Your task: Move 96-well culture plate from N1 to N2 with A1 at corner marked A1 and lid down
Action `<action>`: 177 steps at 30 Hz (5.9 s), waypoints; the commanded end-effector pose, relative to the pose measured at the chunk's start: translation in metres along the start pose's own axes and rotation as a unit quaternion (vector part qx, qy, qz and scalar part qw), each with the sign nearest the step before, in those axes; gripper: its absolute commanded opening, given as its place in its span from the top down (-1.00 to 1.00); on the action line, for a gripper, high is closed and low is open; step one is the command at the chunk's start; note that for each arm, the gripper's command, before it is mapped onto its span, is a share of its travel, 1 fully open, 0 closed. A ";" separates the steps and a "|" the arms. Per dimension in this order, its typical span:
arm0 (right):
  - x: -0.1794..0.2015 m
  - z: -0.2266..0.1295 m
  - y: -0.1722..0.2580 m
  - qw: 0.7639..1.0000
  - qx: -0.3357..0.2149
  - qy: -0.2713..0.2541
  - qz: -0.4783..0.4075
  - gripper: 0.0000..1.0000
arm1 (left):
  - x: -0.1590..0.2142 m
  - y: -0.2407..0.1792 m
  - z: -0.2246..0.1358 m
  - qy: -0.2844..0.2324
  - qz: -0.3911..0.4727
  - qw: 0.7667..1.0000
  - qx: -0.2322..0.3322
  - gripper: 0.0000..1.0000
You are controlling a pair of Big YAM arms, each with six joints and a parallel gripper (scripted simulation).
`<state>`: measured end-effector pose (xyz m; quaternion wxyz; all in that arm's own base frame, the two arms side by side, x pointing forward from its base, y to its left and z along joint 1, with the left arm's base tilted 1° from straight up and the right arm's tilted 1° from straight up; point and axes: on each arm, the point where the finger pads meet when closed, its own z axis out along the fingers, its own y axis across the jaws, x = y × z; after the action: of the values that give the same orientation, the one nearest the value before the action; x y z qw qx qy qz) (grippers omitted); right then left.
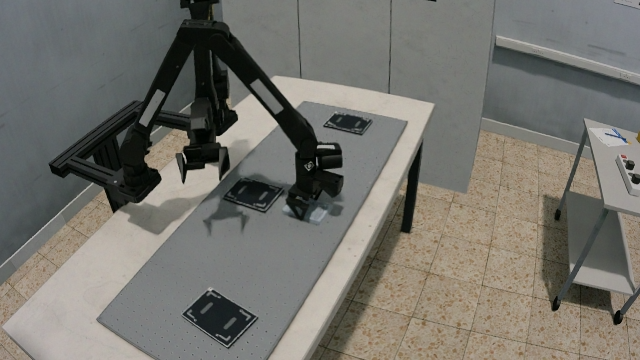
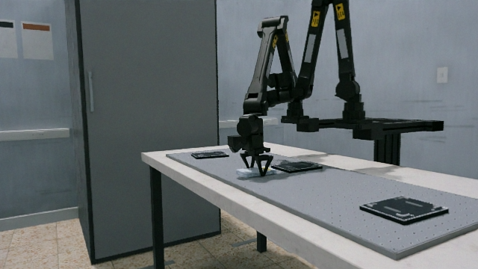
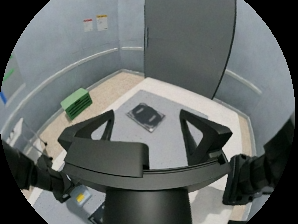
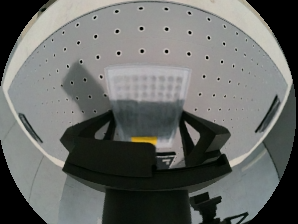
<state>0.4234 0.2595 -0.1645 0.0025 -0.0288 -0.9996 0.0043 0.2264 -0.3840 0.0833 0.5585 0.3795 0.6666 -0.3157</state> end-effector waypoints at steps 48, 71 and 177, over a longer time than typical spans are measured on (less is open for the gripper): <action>0.000 -0.089 0.015 0.963 -0.018 -0.269 -0.004 -1.00 | -0.006 0.001 0.004 -0.009 0.006 1.000 -0.001 -1.00; -0.047 -0.128 -0.056 0.950 0.035 -0.238 -0.199 -1.00 | -0.006 0.001 0.004 -0.009 0.006 1.000 -0.001 -1.00; 0.007 -0.353 -0.218 0.597 -0.347 -0.410 -0.596 -1.00 | 0.232 0.274 -0.105 0.560 -0.362 0.679 -0.308 -1.00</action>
<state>0.3900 0.0482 0.1661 -0.3971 0.5620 -0.6311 -0.3579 0.3804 -0.1188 -0.1209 0.0034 0.0247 0.9997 0.0034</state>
